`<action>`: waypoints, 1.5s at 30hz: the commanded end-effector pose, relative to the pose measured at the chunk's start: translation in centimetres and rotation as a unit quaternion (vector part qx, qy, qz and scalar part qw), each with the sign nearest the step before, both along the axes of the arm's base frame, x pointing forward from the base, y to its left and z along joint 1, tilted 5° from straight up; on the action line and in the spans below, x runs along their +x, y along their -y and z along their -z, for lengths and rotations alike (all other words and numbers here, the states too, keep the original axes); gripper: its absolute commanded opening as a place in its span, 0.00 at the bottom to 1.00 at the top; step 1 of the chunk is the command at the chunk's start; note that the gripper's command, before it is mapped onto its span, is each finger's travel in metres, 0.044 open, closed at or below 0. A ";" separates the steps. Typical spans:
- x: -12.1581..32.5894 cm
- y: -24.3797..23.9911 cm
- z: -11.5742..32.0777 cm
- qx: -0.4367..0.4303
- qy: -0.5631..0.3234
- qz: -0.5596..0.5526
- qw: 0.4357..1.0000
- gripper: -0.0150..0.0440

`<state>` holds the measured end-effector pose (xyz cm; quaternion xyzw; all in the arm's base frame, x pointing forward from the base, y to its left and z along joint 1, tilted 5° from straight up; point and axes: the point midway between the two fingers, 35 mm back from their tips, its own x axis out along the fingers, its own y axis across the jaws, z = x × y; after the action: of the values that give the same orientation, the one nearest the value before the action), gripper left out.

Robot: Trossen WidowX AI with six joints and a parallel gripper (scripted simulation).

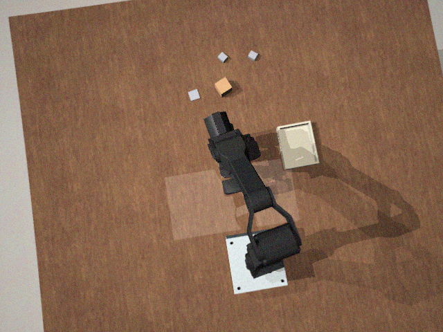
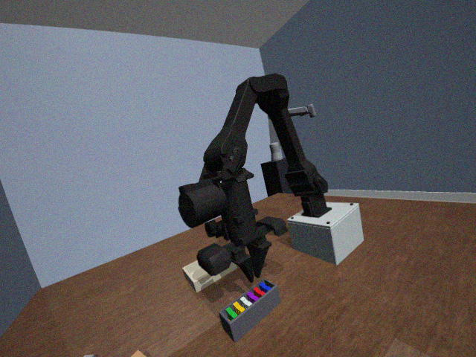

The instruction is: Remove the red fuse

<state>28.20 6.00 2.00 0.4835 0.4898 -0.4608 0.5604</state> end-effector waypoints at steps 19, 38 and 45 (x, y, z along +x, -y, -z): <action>-0.1 0.1 2.4 0.001 -0.004 0.002 1.000 0.36; -0.1 0.2 2.9 0.001 -0.004 0.002 1.000 0.36; -0.1 0.2 3.5 0.001 -0.004 0.002 1.000 0.36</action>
<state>28.23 5.80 -1.04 0.4845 0.4888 -0.4633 0.5582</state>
